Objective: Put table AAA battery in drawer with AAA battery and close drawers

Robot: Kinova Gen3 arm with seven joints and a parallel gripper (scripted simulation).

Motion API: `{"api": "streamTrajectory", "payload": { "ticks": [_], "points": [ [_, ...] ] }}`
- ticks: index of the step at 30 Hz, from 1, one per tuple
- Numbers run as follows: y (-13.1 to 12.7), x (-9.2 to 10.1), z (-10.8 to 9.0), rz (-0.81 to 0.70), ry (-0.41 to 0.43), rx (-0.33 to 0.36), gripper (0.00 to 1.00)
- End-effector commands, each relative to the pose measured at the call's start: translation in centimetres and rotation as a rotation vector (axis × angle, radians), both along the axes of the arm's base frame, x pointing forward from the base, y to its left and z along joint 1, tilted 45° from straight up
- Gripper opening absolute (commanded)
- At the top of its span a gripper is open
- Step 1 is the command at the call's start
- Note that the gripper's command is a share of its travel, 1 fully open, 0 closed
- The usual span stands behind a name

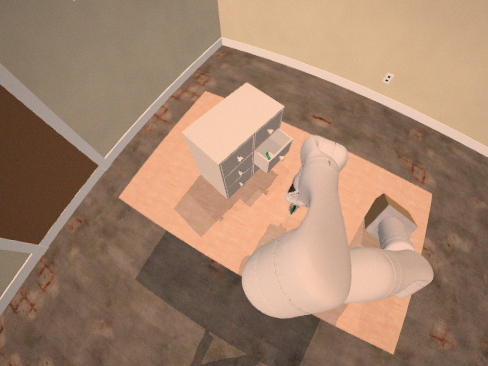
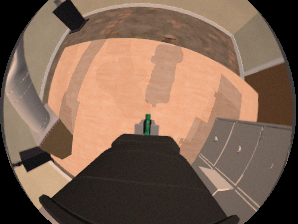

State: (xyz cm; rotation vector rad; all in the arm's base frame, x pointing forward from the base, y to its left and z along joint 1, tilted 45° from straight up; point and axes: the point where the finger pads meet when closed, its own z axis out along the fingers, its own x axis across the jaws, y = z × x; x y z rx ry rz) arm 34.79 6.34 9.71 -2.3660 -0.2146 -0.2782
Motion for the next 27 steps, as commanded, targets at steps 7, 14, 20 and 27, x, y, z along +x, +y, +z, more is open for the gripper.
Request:
{"api": "streamTrajectory", "payload": {
  "ticks": [7,14,20,27],
  "points": [
    [-0.9,0.3,-0.7,0.051,-0.053,-0.011,0.24],
    [-1.4,0.4,-1.2,0.096,-0.096,-0.02,0.24],
    [-2.2,0.7,-2.0,0.159,-0.158,-0.032,0.24],
    [-3.3,1.0,-3.0,0.243,-0.24,-0.049,0.24]
  ]
}}
